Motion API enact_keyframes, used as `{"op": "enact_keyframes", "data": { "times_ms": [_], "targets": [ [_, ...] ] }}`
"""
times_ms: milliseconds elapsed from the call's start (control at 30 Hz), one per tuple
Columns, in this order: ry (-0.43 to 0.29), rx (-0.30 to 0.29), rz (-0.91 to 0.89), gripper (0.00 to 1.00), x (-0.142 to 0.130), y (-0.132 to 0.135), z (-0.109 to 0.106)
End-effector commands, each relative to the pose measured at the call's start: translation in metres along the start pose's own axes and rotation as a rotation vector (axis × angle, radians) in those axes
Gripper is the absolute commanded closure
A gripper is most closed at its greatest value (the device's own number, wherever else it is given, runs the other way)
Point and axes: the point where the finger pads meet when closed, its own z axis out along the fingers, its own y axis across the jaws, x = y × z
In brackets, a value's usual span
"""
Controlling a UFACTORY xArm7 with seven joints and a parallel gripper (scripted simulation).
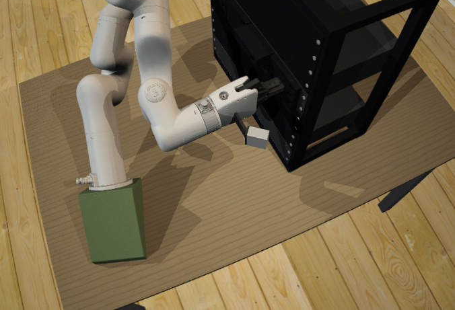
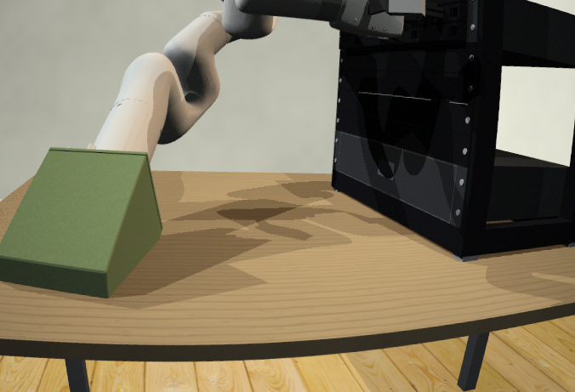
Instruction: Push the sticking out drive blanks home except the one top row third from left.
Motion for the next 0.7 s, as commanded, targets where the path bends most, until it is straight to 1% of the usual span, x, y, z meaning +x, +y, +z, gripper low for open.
{"op": "enact_keyframes", "data": {
  "times_ms": [0, 167, 233, 467, 567, 667],
  "targets": [
    [-0.002, 0.001, -0.004, 1.00, 0.000, -0.002, -0.011],
    [-0.002, 0.001, -0.004, 1.00, 0.000, -0.002, -0.038],
    [-0.002, 0.001, -0.004, 1.00, 0.000, -0.002, -0.038],
    [-0.002, 0.001, -0.004, 1.00, 0.000, -0.002, -0.077],
    [-0.002, 0.001, -0.004, 1.00, 0.000, -0.002, -0.087],
    [-0.002, 0.001, -0.004, 1.00, 0.000, -0.002, -0.092]
  ]
}}
